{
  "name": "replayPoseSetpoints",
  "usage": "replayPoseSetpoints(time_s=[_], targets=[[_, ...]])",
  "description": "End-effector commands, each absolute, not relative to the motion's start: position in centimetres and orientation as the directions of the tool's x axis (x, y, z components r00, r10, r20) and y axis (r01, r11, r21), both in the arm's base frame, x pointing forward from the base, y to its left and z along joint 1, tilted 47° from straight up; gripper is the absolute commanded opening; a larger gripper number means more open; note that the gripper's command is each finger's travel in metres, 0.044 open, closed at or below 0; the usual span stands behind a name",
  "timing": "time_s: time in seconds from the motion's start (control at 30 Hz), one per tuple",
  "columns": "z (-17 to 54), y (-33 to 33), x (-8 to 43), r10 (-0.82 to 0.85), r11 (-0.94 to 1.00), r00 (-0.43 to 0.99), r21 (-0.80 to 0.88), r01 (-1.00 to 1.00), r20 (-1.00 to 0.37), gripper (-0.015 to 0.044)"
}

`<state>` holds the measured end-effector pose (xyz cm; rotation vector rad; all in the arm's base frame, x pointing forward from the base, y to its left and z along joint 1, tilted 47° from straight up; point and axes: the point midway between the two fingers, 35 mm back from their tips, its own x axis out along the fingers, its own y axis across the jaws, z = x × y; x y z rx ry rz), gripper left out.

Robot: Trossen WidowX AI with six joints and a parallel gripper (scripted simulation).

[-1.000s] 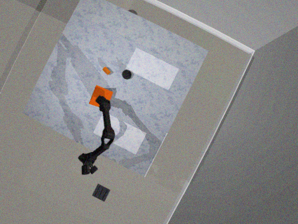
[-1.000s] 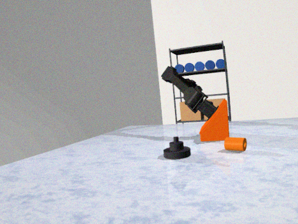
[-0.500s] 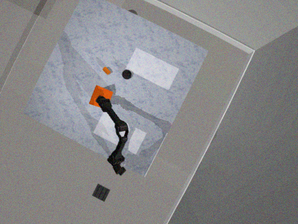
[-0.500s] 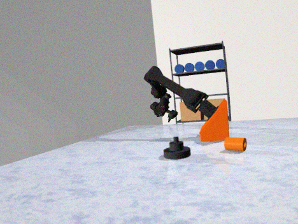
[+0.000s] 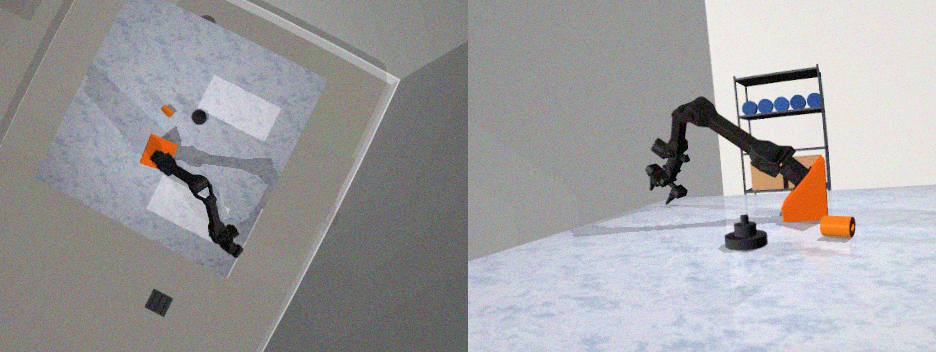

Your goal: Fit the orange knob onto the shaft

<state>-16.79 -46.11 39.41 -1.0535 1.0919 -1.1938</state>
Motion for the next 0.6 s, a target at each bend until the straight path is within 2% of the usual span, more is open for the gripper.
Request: replayPoseSetpoints(time_s=[0.0, 0.27, 0.57], targets=[[41.9, -46.2, -9.7, -0.982, 0.066, 0.185, -0.977, 0.205, -0.027, 0.044], [44.6, -44.5, 5.1, -0.896, 0.154, 0.444, -0.92, 0.361, 0.024, 0.044], [43.5, -40.4, 19.8, -0.754, 0.422, 0.657, -0.767, 0.484, 0.0, 0.044]])
